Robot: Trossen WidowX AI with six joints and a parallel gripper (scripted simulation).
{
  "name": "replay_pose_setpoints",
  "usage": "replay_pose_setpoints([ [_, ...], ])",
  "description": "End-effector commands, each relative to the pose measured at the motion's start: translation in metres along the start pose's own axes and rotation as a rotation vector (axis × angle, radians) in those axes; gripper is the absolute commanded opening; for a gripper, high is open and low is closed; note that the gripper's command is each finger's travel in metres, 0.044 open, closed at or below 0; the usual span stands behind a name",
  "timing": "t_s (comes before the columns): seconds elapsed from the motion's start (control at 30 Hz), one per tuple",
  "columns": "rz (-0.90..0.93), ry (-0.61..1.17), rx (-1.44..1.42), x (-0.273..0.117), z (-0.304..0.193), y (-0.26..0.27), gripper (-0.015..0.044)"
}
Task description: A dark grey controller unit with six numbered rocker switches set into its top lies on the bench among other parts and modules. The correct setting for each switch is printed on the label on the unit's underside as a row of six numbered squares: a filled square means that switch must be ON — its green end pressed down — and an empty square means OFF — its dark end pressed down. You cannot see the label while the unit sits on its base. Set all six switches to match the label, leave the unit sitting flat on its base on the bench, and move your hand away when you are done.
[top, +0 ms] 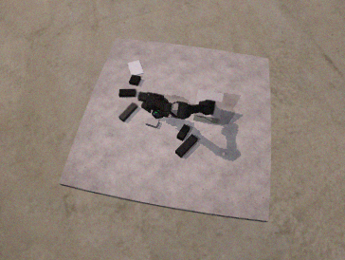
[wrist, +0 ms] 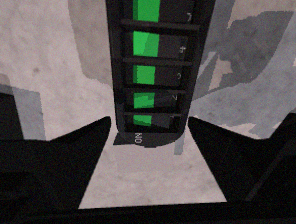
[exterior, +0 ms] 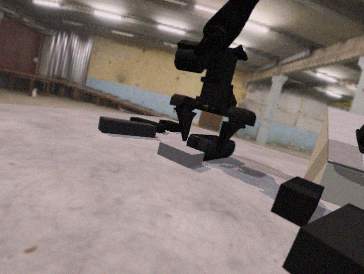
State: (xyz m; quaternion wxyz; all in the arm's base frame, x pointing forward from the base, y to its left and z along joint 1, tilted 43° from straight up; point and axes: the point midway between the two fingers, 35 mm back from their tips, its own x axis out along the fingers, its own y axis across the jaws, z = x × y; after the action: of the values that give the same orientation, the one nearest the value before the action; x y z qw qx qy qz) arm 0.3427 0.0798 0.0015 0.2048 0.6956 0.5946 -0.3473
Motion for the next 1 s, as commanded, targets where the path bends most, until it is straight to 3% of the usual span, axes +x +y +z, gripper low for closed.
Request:
replay_pose_setpoints([
  [0.0, 0.000, 0.000, 0.000, 0.000, 0.000, 0.000, 0.0440],
  [0.17, 0.000, -0.001, 0.000, -0.001, 0.002, 0.000, 0.0440],
  [0.37, -0.001, -0.003, 0.000, -0.039, 0.059, -0.001, 0.0440],
  [0.97, -0.001, -0.002, 0.000, -0.040, 0.061, -0.002, 0.0440],
])
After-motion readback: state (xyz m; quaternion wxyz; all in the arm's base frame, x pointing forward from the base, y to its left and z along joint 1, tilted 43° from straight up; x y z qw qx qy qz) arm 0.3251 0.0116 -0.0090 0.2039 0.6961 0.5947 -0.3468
